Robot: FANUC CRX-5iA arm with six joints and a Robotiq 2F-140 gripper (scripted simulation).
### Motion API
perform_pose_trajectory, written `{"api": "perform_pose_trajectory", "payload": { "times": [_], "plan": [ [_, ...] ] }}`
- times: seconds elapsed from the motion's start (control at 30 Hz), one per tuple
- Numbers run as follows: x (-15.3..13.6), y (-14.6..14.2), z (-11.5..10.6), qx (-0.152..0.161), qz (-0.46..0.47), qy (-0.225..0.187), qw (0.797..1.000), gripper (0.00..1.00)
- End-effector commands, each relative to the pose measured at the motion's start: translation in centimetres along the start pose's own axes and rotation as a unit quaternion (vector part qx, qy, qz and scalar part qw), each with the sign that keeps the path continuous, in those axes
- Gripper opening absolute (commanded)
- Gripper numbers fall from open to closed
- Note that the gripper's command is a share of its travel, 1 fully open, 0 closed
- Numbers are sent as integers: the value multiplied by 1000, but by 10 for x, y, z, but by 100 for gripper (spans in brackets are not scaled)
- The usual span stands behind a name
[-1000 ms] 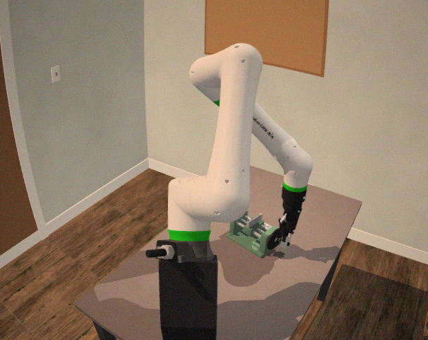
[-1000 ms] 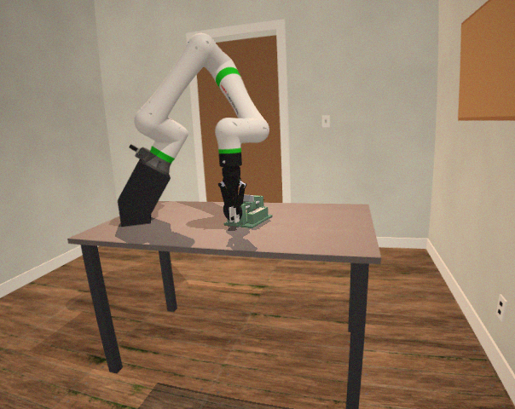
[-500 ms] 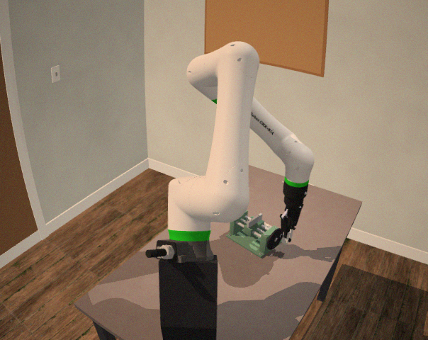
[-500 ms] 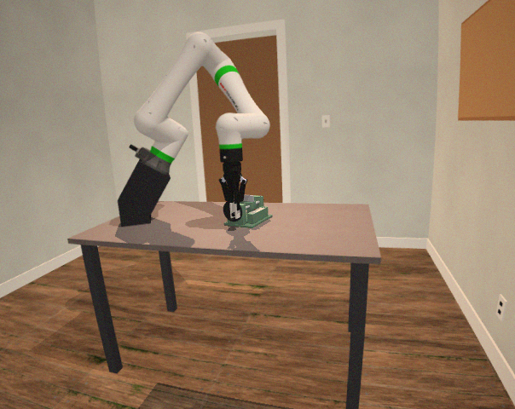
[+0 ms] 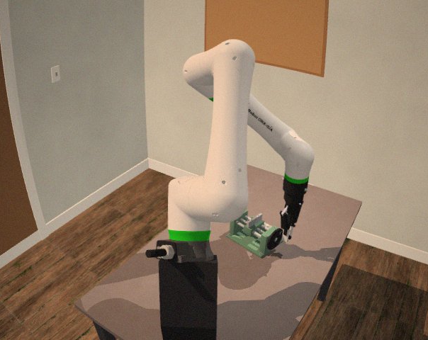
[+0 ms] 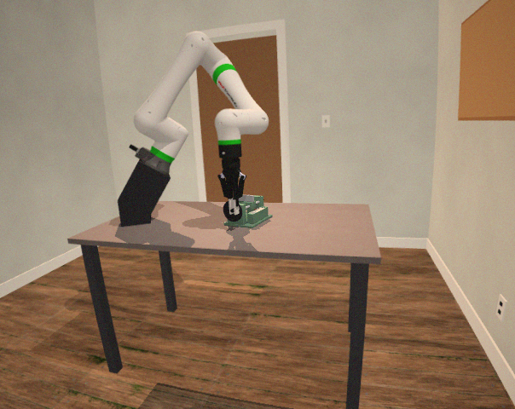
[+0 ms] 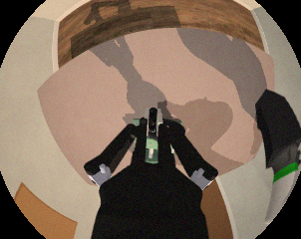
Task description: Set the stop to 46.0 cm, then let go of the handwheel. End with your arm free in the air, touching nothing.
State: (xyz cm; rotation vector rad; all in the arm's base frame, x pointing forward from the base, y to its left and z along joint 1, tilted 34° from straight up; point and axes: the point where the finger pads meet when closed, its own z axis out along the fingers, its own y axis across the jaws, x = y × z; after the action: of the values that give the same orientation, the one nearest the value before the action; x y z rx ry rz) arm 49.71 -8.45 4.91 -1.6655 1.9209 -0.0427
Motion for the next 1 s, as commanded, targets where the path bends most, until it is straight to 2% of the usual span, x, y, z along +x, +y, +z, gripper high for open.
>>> {"api": "perform_pose_trajectory", "payload": {
  "times": [0.0,0.57,0.97],
  "plan": [
    [0,2,-3,0,0,0,1000,4],
    [0,21,-18,0,0,0,1000,4],
    [0,42,-17,0,0,0,1000,4]
  ]
}}
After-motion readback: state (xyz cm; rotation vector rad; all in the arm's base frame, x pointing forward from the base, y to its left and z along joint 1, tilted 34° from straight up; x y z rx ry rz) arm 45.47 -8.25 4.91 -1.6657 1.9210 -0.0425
